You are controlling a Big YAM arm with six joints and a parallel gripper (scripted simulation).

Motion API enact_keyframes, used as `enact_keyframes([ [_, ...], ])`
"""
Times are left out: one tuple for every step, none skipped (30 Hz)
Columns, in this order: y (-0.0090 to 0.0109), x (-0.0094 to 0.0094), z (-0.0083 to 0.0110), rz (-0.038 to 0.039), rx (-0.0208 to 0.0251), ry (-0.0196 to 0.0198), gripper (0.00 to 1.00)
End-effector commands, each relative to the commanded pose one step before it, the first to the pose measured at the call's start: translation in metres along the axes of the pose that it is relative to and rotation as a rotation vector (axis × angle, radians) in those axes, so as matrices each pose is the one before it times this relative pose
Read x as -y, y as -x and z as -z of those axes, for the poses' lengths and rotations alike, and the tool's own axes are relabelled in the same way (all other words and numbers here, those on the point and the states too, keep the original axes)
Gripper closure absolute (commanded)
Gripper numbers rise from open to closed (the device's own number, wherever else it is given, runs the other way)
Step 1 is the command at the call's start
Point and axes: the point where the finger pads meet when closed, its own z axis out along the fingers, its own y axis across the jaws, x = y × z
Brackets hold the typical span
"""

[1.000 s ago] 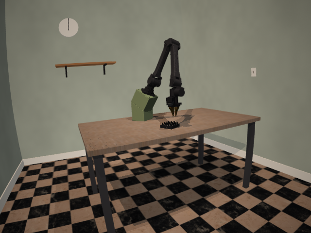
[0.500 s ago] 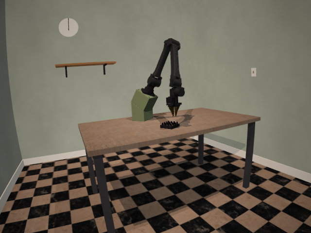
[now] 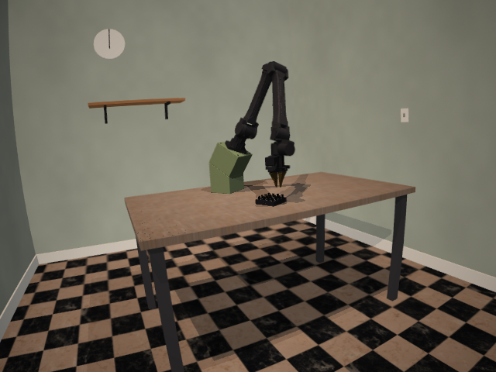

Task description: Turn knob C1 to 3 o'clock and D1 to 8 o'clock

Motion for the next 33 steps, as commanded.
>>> enact_keyframes([
  [0.0047,-0.01334,-0.00351,0.00741,0.0161,0.02096,0.82],
  [0.00034,-0.00066,-0.0011,0.00016,0.00069,0.00097,0.82],
  [0.00034,-0.00068,-0.00114,0.00022,0.0007,0.001,0.82],
  [0.0004,-0.00078,-0.00115,0.00033,0.00079,0.00116,0.82],
  [0.00044,-0.00084,-0.00117,0.00038,0.00085,0.00126,0.82],
  [0.00044,-0.00085,-0.0012,0.00037,0.00085,0.00127,0.82],
  [0.0,0.0,0.0,0.0,0.0,0.0,0.82],
  [0.0,0.0,0.0,0.0,0.0,0.0,0.82],
  [0.00302,0.00103,-0.00044,0.00021,0.00427,0.00053,0.82],
  [-0.00195,-0.00084,-0.00204,0.00004,-0.00252,-0.00025,0.82],
  [-0.00115,-0.00048,-0.00172,-0.0002,-0.00166,0.00013,0.82],
  [-0.00015,0.00007,-0.00145,-0.00017,-0.00025,-0.00007,0.82],
  [-0.00011,0.00009,-0.00144,0.00019,-0.00006,-0.0002,0.82],
  [-0.00025,0.0003,-0.00147,-0.00011,-0.00035,-0.0005,0.82],
  [-0.0012,0.00187,-0.00177,-0.00108,-0.00199,-0.0029,0.82],
  [-0.00075,0.00113,-0.00159,-0.00074,-0.00122,-0.00176,0.82],
  [0.00005,-0.0002,-0.00128,0.0001,0.00015,0.00029,0.82],
  [0.00052,-0.00098,-0.00108,0.00068,0.00096,0.00148,0.82],
  [0.00086,-0.00091,-0.00095,0.00023,0.00145,0.00157,0.82],
  [0.00088,-0.00022,-0.00092,-0.00083,0.00138,0.00071,0.82],
  [-0.00001,0.00011,-0.00113,-0.00004,0.00004,-0.00015,0.82],
  [-0.00055,-0.00019,-0.00122,0.00112,-0.00077,0.00001,0.82],
  [-0.00065,-0.00025,-0.00118,0.00131,-0.00094,0.00006,0.82],
  [0.0,0.0,0.0,0.0,0.0,0.0,0.82],
  [0.0,0.0,0.0,0.0,0.0,0.0,0.82],
  [0.00129,-0.00165,0.0061,0.00451,0.01005,0.01142,0.82],
  [-0.00156,0.00313,-0.00531,-0.00424,-0.00723,-0.00988,0.82],
  [-0.00139,0.00139,-0.00387,-0.00133,-0.00541,-0.00579,0.82],
  [-0.00025,-0.00014,-0.0008,0.00015,-0.00047,0.00017,0.82],
  [0.00005,-0.00015,-0.00065,0.00034,0.00012,0.00022,0.82],
  [0.00013,-0.00026,-0.00056,0.00043,0.00025,0.00038,0.82],
  [0.00057,-0.00002,-0.00037,-0.00055,0.00084,0.00032,0.82],
  [0.0011,0.00034,-0.00016,-0.00176,0.00157,0.00011,0.82],
])
